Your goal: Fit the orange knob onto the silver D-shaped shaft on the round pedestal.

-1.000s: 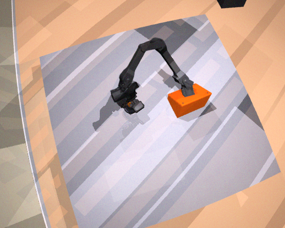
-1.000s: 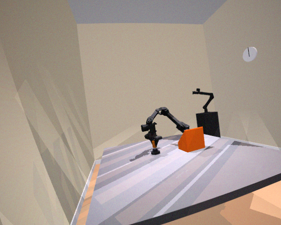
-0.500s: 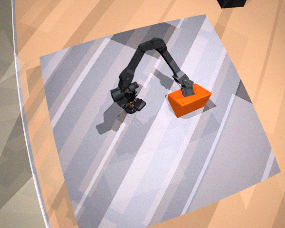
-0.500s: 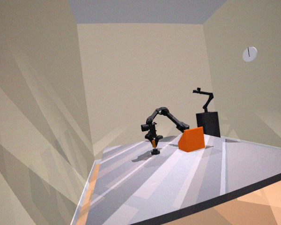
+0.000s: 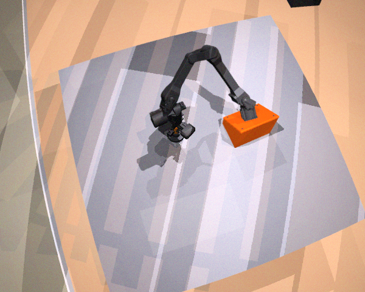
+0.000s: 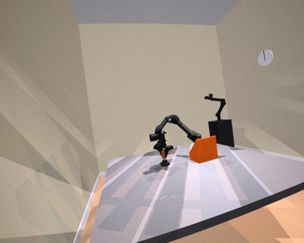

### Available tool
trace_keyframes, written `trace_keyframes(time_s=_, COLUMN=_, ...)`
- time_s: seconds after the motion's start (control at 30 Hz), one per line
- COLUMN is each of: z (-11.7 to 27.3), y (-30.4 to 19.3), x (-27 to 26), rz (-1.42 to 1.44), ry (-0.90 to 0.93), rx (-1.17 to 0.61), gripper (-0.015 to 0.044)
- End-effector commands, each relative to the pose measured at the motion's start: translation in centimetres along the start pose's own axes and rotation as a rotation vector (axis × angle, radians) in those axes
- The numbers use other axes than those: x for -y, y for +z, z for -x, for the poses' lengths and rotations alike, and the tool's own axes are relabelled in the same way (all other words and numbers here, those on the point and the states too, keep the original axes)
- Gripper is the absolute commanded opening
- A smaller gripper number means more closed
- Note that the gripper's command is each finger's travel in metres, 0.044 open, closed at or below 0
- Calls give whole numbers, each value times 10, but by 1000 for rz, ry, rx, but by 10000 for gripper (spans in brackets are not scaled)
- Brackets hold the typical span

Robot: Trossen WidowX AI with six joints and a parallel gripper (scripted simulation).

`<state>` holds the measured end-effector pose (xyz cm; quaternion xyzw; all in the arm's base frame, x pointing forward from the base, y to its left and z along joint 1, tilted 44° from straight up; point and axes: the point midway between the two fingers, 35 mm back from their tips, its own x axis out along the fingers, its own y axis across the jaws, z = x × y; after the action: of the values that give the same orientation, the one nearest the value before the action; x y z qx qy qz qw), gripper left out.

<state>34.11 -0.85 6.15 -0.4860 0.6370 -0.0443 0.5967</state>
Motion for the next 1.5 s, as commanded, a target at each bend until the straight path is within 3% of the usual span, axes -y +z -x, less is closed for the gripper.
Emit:
trace_keyframes(time_s=0.0, z=-1, y=0, x=1, rz=3, ry=-3, rx=-1, gripper=0)
trace_keyframes(time_s=0.33, z=4, y=0, x=1, rz=12, ry=-3, rx=-1, gripper=0)
trace_keyframes(time_s=0.6, z=1, y=0, x=1, rz=212, ry=-3, rx=-1, gripper=0)
trace_keyframes(time_s=1.47, z=3, y=0, x=1, rz=212, ry=-3, rx=-1, gripper=0)
